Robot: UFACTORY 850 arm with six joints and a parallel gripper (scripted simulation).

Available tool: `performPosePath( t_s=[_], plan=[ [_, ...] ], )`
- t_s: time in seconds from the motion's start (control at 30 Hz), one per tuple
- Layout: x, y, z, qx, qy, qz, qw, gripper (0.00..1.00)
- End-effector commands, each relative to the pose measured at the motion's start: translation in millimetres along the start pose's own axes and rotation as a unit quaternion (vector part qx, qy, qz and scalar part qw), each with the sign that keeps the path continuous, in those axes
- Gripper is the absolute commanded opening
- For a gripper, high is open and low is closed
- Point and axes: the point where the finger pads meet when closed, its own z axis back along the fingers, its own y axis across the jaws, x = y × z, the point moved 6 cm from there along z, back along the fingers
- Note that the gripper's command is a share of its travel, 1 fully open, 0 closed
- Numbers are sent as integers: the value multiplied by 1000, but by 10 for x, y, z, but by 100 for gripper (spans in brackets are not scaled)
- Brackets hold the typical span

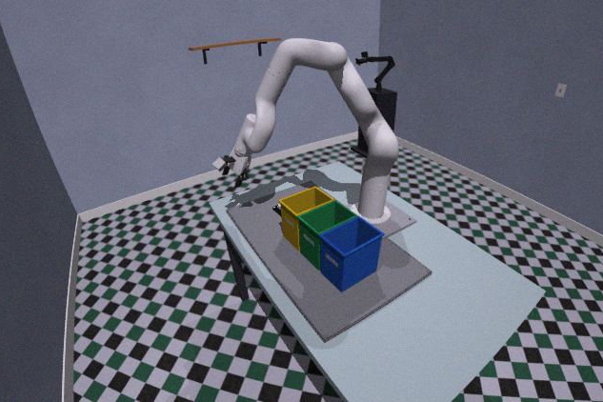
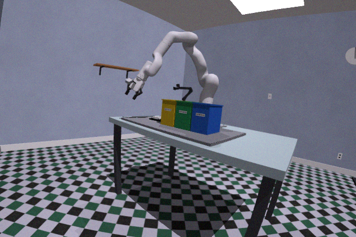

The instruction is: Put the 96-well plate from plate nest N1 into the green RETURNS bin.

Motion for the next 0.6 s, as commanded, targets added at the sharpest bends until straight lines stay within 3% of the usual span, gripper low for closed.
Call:
performPosePath(
  t_s=[0.0, 0.17, 0.27, 0.53, 0.57],
  plan=[
    [111, -35, 162, -11, -28, -17, 999, 100],
    [239, -89, 286, -11, -28, -17, 999, 100],
    [299, -123, 381, -30, -59, -38, 997, 100],
    [457, -218, 542, -30, -59, -38, 997, 100],
    [473, -230, 572, -39, -70, -46, 996, 100]
  ],
)
